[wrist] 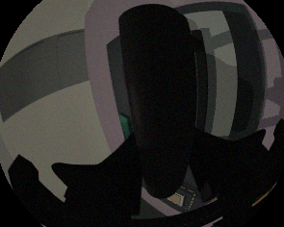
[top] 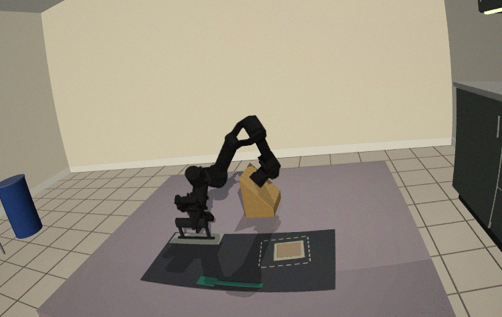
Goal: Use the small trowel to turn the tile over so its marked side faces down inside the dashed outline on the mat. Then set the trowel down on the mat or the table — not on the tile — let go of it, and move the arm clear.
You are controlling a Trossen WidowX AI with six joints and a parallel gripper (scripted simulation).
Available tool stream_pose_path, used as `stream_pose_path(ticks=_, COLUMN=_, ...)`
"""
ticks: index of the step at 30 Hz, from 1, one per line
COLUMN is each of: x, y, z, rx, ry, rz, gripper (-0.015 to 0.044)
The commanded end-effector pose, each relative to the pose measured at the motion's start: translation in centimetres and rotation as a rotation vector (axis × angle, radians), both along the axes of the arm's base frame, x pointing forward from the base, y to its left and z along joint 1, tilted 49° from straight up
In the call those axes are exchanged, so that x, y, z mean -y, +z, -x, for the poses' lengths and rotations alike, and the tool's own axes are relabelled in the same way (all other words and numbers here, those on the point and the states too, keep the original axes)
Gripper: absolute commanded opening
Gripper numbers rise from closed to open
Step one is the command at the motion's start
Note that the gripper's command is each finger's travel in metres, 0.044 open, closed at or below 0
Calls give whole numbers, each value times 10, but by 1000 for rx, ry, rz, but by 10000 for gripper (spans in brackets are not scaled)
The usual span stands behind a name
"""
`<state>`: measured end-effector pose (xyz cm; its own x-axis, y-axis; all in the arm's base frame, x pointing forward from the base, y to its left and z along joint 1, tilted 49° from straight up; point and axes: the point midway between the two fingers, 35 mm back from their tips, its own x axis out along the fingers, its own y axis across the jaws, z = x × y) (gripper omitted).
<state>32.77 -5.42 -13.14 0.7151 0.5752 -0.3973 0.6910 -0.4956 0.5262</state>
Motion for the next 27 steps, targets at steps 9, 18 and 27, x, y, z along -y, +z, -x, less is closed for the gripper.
stream_pose_path(ticks=9, x=-12, y=-12, z=-1, rx=4, ry=-5, rz=6, gripper=0)
stream_pose_path(ticks=18, x=-17, y=-16, z=-1, rx=5, ry=-6, rz=6, gripper=79)
stream_pose_path(ticks=27, x=-17, y=-16, z=-1, rx=5, ry=-6, rz=6, gripper=300)
